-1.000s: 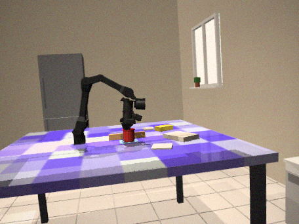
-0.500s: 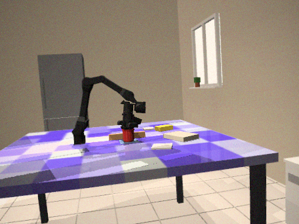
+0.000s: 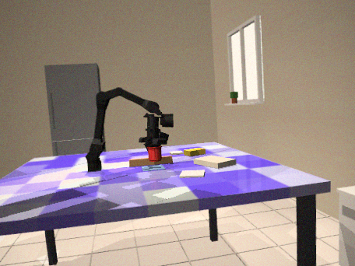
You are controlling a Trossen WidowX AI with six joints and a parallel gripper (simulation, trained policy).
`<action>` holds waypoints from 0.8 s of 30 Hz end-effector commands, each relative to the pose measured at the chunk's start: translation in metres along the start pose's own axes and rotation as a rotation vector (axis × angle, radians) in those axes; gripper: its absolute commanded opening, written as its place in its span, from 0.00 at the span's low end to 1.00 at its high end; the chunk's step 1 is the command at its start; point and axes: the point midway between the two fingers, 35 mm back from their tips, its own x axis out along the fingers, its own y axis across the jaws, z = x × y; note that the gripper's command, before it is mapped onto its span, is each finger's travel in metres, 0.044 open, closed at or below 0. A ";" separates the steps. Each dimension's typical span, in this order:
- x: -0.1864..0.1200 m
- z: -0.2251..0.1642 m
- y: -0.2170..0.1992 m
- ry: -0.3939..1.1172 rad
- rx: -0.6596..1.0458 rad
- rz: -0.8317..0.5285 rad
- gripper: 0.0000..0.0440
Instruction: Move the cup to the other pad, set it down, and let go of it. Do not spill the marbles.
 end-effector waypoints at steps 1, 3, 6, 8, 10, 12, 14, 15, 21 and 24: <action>-0.012 0.004 0.003 -0.023 -0.023 -0.007 0.00; -0.017 0.007 0.005 -0.033 -0.033 -0.011 0.00; -0.024 0.012 0.009 -0.047 -0.048 -0.018 0.00; -0.029 0.015 0.012 -0.057 -0.059 -0.022 0.00; -0.033 0.019 0.016 -0.067 -0.070 -0.026 0.00; -0.036 0.022 0.020 -0.077 -0.082 -0.031 0.00; -0.039 0.026 0.024 -0.087 -0.095 -0.035 0.00; -0.041 0.028 0.027 -0.092 -0.101 -0.037 0.00; -0.047 0.040 0.043 -0.123 -0.140 -0.049 0.00; -0.049 0.046 0.052 -0.137 -0.160 -0.055 0.00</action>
